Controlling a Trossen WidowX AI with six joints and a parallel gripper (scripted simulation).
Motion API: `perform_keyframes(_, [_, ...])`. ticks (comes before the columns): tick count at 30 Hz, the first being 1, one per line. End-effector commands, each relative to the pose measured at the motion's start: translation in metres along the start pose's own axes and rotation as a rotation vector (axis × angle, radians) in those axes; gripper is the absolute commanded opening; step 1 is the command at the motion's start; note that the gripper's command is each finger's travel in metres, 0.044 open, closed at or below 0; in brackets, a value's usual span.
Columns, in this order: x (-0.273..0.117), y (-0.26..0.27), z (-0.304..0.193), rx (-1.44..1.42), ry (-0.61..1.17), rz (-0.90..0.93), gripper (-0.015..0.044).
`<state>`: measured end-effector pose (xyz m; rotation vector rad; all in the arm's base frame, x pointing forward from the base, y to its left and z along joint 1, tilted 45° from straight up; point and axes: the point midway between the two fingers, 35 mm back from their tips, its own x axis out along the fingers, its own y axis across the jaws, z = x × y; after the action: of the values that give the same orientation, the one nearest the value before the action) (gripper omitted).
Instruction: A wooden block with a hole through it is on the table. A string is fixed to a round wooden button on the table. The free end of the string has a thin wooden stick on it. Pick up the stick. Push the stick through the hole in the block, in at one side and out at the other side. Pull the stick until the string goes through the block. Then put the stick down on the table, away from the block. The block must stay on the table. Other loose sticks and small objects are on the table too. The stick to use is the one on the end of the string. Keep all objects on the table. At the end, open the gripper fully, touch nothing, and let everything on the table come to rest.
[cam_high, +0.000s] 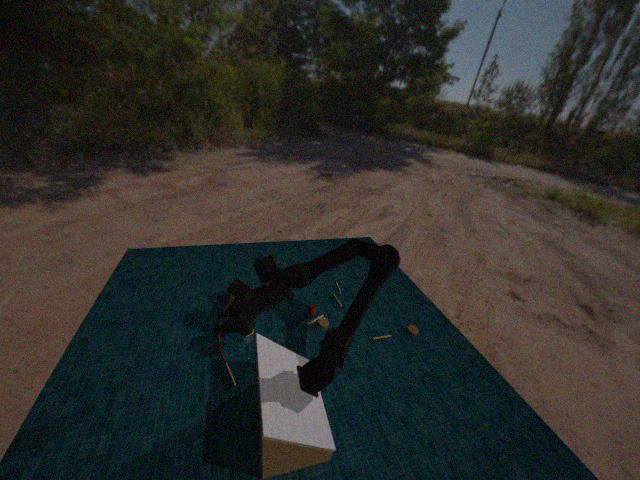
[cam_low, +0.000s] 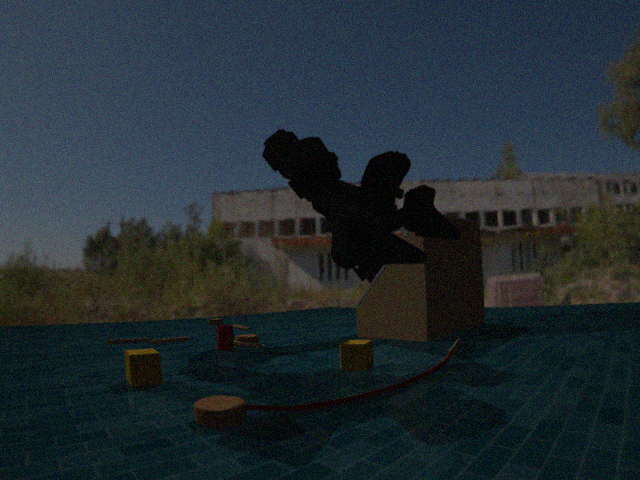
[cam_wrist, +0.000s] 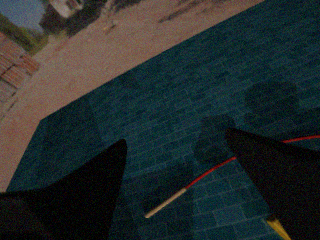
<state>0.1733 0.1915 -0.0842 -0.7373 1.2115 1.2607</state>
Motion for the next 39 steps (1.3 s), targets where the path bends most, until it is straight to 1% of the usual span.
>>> perform_keyframes(1, [0.000,0.000,0.000,0.000,0.000,0.000,0.0426])
perform_keyframes(2, [0.000,0.000,0.000,0.000,0.000,0.000,0.0440])
perform_keyframes(3, [0.001,-0.001,-0.001,-0.006,0.013,-0.004,0.0440])
perform_keyframes(5, [0.004,-0.011,-0.008,-0.055,0.117,-0.031,0.0440])
perform_keyframes(8, [0.007,-0.031,-0.024,-0.192,0.372,-0.071,0.0440])
perform_keyframes(11, [0.002,-0.051,-0.038,-0.355,0.634,-0.079,0.0440])
perform_keyframes(15, [-0.015,-0.078,-0.046,-0.602,0.987,-0.038,0.0440])
perform_keyframes(17, [-0.021,-0.086,-0.046,-0.687,1.098,-0.014,0.0440])
perform_keyframes(30, [-0.022,-0.087,-0.046,-0.692,1.108,-0.011,0.0440])
perform_keyframes(37, [-0.022,-0.087,-0.046,-0.692,1.108,-0.011,0.0256])
perform_keyframes(38, [-0.022,-0.087,-0.046,-0.692,1.108,-0.011,0.0243])
perform_keyframes(39, [-0.022,-0.087,-0.046,-0.692,1.108,-0.011,0.0243])
